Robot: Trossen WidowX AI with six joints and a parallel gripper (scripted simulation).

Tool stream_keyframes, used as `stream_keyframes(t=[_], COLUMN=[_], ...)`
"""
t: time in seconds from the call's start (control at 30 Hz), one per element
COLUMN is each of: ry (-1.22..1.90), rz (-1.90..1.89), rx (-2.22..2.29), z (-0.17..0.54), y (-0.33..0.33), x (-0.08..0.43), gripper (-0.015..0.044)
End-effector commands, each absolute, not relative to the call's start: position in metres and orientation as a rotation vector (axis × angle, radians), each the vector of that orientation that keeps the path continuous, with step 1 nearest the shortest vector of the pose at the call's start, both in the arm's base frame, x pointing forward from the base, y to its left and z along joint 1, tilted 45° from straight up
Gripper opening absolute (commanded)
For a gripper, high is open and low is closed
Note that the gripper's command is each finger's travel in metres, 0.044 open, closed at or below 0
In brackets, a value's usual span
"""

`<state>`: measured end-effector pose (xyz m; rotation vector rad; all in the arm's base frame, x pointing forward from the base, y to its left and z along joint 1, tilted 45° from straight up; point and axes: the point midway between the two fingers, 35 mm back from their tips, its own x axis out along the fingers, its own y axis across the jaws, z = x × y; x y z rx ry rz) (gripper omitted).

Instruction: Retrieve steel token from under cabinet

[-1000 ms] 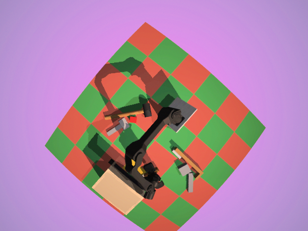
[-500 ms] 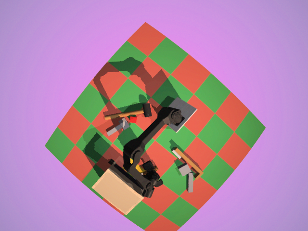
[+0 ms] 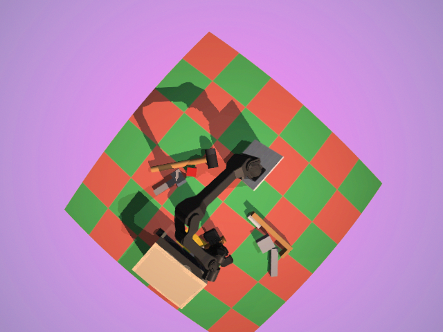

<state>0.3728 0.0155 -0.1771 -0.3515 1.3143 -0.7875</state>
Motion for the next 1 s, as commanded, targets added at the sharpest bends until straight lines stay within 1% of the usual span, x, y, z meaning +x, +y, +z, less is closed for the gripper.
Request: stream_keyframes(t=[0.0, 0.97], ry=[1.309, 1.309], rz=[-0.796, -0.796], rx=[-0.365, -0.366], z=[-0.173, -0.159], y=[0.009, -0.006], x=[0.37, 0.363], gripper=[0.0, 0.0])
